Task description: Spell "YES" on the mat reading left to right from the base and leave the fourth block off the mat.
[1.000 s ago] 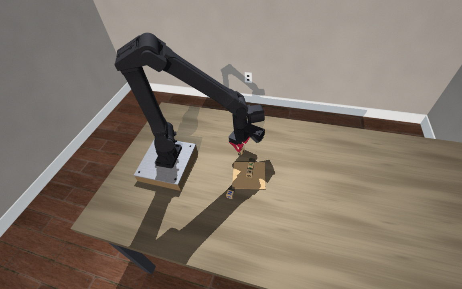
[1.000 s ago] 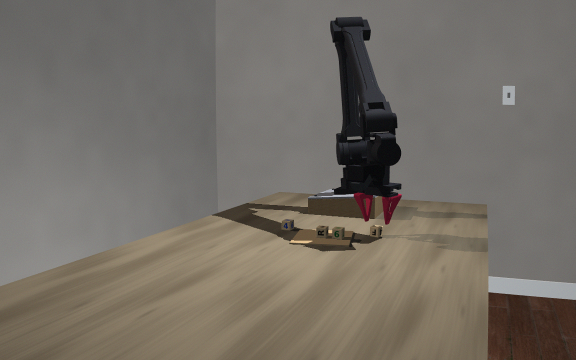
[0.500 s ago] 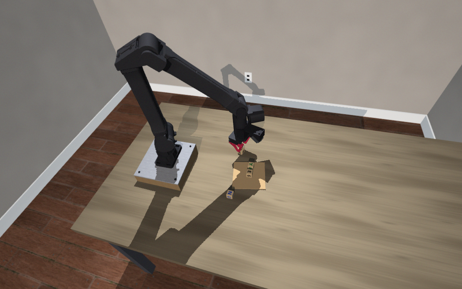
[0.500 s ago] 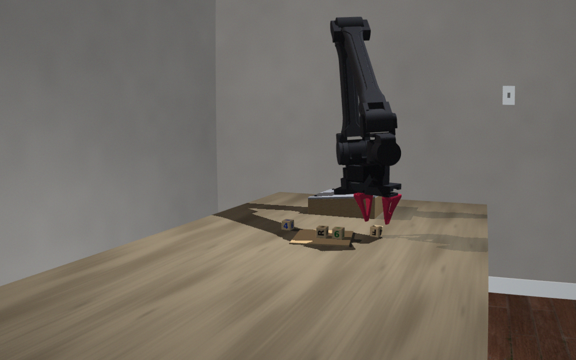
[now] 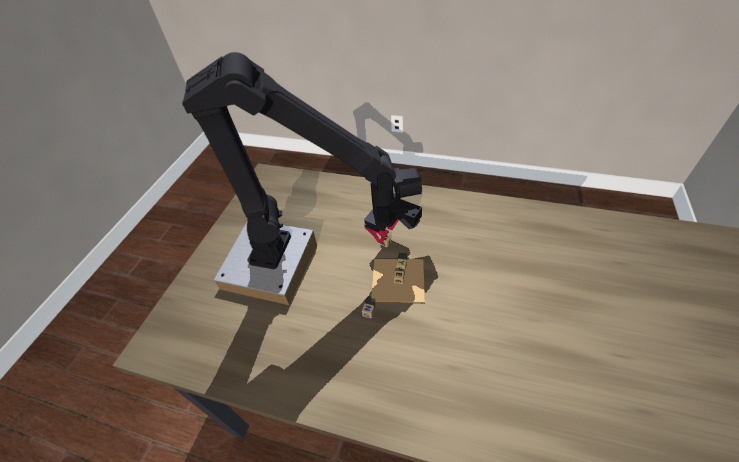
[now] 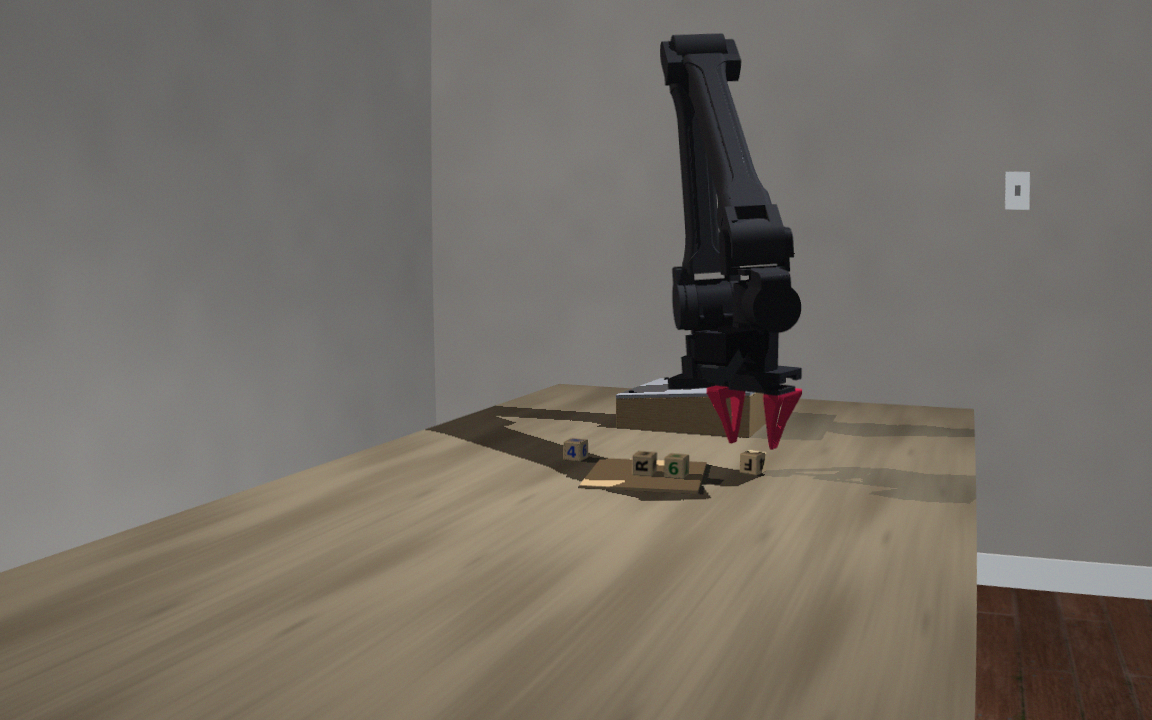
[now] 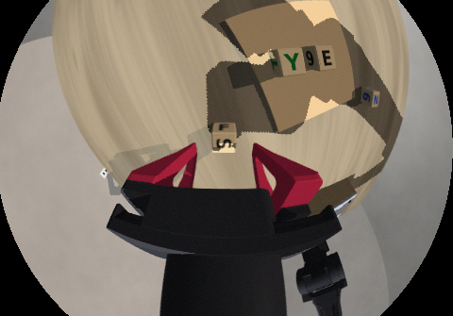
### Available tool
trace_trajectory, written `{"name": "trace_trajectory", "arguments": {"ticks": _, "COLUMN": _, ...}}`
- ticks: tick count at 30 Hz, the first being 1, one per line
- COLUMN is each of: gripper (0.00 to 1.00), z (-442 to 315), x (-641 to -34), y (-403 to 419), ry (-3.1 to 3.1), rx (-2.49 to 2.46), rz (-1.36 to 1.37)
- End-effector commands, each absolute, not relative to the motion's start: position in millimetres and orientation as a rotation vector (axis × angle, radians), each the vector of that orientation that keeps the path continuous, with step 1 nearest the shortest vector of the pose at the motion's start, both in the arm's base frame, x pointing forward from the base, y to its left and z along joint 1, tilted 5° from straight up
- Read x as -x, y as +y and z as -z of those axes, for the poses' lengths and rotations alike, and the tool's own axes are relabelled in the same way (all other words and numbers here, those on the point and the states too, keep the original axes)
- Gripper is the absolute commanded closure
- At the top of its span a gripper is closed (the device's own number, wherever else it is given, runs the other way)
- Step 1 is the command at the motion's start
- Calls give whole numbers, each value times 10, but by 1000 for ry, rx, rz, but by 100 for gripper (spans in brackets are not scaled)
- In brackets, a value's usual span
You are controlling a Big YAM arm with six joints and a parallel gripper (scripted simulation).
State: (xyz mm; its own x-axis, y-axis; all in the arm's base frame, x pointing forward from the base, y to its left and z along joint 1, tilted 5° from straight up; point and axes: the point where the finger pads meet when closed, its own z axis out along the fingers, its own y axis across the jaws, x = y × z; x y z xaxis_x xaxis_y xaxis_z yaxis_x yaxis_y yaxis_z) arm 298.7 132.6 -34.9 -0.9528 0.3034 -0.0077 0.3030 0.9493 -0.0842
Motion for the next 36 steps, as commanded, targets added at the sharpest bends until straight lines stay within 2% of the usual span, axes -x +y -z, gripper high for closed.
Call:
{"name": "trace_trajectory", "arguments": {"ticks": 1, "gripper": 41, "z": 319, "x": -3031, "y": 1319, "ry": -3116, "rx": 479, "rz": -113}}
{"name": "trace_trajectory", "arguments": {"ticks": 36, "gripper": 41, "z": 637, "x": -3001, "y": 1279, "ry": -3102, "rx": 477, "rz": -127}}
